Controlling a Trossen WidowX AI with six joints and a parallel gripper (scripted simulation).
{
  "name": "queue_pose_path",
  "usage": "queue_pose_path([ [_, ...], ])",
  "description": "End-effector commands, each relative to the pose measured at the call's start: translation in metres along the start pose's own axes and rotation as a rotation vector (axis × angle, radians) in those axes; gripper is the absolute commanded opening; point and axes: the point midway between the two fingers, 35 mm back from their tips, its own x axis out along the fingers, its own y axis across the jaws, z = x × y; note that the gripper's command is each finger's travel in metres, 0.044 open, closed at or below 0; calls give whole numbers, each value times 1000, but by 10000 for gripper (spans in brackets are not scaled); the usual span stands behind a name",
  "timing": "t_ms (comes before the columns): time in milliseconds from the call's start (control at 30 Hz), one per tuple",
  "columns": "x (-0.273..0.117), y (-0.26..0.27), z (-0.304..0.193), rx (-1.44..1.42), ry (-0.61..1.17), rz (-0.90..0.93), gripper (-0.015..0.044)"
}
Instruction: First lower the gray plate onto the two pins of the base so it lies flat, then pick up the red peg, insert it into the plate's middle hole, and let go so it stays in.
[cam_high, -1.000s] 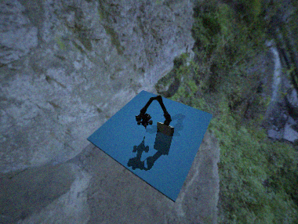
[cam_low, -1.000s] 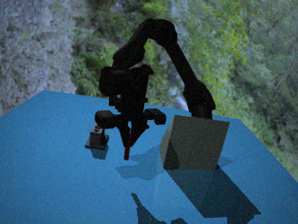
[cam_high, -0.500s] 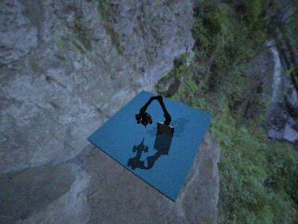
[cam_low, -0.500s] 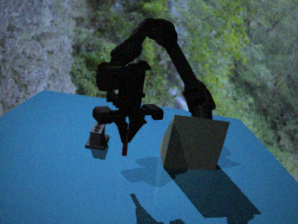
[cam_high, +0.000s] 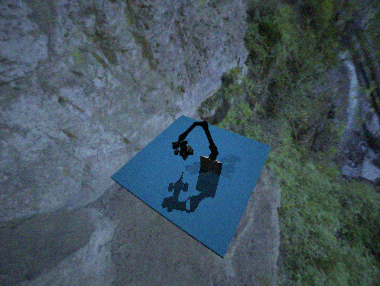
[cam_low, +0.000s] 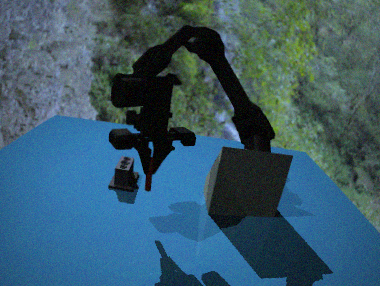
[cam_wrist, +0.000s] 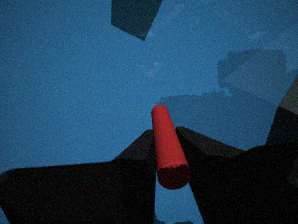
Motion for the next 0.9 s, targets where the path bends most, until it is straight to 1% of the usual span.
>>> queue_pose_path([
  [0, -3, 3, 12, -2, 2, 13, 0],
  [867, -6, 8, 85, 5, 5, 25, 0],
])
